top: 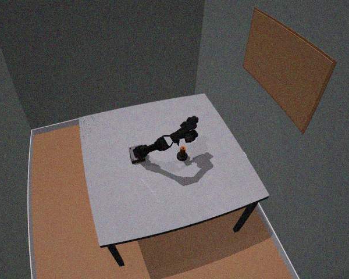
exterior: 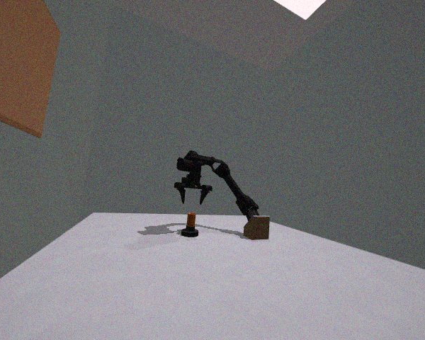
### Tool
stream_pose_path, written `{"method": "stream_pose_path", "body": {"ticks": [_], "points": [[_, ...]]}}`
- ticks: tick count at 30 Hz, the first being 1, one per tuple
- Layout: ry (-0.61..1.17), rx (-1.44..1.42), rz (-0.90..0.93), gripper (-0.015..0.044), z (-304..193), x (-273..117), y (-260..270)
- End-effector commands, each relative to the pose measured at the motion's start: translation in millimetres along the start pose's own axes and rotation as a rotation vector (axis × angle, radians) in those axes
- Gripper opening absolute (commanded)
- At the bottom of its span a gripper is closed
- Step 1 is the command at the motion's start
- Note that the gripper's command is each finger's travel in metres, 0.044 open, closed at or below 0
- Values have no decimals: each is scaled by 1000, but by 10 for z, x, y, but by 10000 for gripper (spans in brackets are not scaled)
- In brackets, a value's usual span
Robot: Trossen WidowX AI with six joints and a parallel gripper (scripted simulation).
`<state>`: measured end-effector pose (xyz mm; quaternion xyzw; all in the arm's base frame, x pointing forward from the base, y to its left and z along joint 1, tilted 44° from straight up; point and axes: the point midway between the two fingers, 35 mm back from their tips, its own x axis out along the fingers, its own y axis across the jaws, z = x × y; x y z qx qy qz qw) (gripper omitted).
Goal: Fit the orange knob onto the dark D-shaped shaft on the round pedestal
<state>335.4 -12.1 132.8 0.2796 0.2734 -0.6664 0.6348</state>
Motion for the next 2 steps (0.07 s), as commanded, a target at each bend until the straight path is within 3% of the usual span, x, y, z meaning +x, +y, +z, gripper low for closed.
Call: {"method": "stream_pose_path", "body": {"ticks": [1,2], "points": [[2,3,-8,440,-9,4,1],[2,3,-8,440,-9,4,1]]}}
